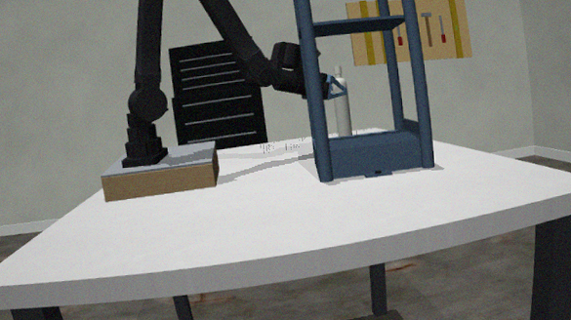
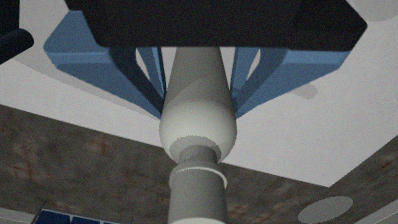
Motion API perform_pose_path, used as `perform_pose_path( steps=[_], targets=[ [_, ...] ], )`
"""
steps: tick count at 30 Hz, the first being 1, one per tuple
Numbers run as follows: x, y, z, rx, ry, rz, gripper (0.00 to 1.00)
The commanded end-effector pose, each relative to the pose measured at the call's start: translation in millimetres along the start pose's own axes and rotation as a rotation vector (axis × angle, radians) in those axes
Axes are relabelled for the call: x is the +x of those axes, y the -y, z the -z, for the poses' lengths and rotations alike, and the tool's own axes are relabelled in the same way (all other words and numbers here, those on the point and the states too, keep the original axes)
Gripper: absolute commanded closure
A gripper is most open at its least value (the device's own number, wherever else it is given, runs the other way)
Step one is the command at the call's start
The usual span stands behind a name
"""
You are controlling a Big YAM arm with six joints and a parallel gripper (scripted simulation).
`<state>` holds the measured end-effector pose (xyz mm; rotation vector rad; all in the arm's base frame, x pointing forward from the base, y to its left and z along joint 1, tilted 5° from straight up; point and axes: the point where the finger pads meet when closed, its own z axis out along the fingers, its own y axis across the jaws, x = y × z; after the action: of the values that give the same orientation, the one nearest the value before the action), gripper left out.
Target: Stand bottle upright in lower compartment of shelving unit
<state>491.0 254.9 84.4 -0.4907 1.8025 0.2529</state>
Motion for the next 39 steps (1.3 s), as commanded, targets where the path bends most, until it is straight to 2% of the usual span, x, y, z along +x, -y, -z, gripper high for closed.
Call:
perform_pose_path(
  steps=[1, 39],
  targets=[
    [-30, -4, -11.7, -0.002, 0.066, -0.005, 0.74],
    [-40, -9, -11.4, -0.006, 0.073, -0.006, 0.74]
  ],
)
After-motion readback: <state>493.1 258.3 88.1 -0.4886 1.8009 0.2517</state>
